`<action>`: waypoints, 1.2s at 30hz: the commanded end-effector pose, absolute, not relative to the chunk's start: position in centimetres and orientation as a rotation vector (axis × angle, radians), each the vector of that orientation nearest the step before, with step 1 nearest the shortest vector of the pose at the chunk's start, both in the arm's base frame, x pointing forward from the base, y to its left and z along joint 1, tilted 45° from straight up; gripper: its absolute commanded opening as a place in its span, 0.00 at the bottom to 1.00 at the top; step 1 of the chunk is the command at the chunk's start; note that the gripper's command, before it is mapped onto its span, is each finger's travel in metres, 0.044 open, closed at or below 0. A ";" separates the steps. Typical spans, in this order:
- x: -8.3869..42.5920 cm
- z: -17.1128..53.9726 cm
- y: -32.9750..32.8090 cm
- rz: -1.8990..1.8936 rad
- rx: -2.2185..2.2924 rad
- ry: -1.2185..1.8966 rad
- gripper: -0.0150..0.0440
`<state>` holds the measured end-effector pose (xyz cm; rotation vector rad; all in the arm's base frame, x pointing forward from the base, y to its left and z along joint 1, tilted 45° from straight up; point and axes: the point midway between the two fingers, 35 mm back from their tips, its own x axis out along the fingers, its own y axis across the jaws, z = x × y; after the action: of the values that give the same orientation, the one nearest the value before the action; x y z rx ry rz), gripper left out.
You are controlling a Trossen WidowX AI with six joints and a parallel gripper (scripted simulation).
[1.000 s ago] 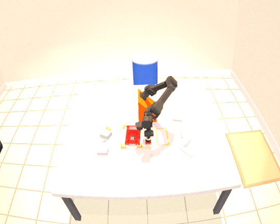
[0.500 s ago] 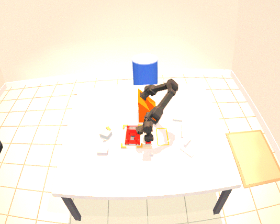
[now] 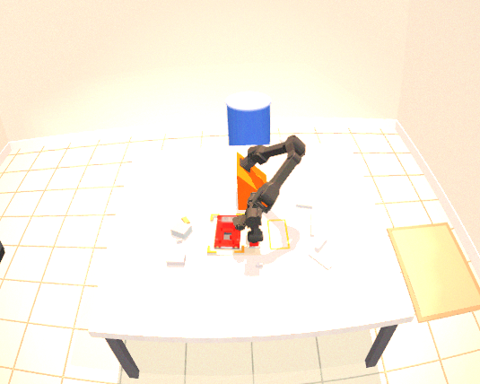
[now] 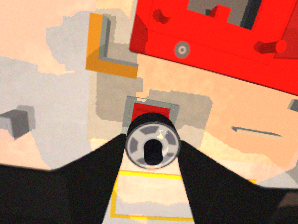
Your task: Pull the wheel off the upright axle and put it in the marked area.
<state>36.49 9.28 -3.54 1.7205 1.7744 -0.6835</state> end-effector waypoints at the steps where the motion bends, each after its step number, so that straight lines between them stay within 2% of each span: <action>1: 36.6 -3.3 9.2 -0.677 1.719 1.771 0.25; 36: 36.6 -2.5 8.3 -0.679 1.724 1.768 0.25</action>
<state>36.48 8.56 -2.89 1.7222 1.7758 -0.6848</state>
